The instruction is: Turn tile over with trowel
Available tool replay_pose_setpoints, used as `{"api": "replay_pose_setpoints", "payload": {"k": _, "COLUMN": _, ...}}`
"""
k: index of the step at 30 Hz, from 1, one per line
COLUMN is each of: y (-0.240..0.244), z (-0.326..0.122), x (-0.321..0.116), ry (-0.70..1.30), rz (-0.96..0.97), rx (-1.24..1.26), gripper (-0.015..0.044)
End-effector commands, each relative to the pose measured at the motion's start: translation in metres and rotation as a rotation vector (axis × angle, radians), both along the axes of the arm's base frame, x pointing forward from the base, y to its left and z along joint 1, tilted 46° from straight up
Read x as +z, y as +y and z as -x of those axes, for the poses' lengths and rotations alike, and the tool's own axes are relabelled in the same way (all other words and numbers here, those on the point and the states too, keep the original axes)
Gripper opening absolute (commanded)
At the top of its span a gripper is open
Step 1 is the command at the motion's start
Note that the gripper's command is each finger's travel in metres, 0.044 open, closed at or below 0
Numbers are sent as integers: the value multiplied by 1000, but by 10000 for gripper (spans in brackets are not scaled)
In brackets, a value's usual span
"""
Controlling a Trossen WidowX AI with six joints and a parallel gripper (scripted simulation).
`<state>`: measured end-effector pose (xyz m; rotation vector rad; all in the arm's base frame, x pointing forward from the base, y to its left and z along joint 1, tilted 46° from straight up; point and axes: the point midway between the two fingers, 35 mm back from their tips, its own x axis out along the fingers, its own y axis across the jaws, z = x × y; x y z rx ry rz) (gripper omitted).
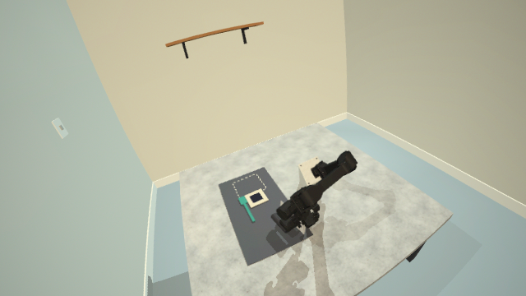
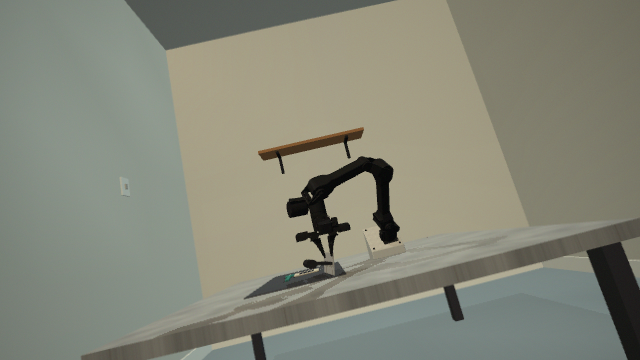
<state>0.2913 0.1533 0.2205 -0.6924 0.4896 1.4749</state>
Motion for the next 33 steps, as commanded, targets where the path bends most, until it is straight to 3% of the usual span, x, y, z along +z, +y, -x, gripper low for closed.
{"api": "replay_pose_setpoints", "payload": {"k": 1, "y": 0, "z": 7, "x": -2, "ry": 9, "rz": 2, "rx": 0, "gripper": 100}}
{"api": "replay_pose_setpoints", "payload": {"k": 33, "y": -1, "z": 37, "x": -4, "ry": 5, "rz": -2, "rx": 2, "gripper": 100}}
